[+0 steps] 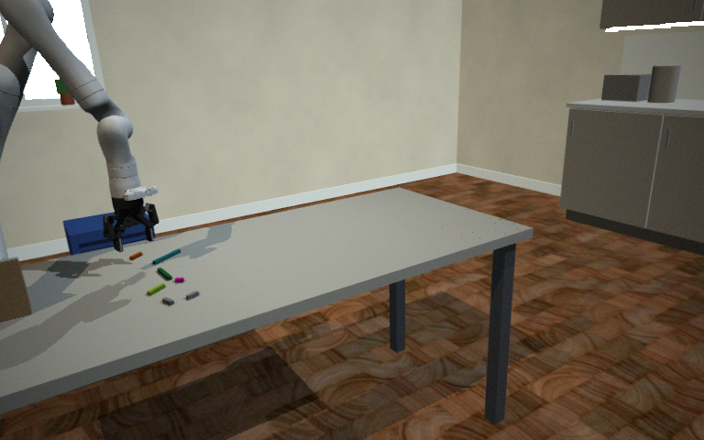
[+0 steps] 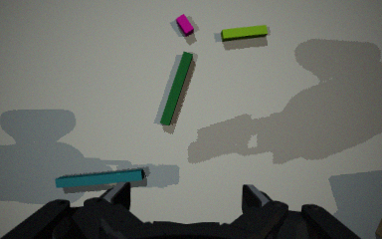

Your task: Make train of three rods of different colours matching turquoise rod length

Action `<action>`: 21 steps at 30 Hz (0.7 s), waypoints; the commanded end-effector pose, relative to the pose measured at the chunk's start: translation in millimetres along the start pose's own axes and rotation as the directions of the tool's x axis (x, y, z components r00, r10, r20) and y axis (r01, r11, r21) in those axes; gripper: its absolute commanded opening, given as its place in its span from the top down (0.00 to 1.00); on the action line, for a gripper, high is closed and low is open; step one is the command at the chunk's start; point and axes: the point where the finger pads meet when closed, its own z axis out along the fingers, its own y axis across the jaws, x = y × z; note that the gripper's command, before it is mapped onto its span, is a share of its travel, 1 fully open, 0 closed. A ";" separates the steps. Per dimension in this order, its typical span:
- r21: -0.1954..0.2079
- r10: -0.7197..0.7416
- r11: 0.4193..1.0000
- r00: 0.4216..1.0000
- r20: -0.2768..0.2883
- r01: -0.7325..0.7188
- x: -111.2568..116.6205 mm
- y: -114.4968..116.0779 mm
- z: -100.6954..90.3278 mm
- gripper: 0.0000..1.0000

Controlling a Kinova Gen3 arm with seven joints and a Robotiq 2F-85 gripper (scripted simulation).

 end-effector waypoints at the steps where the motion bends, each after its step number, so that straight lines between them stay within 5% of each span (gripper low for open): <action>1: -0.004 0.055 0.998 0.998 -0.007 -0.055 1.8 0.0 -0.4 0.00; 21: 0.003 0.356 0.934 0.934 -0.010 -0.356 8.6 2.0 -1.2 0.00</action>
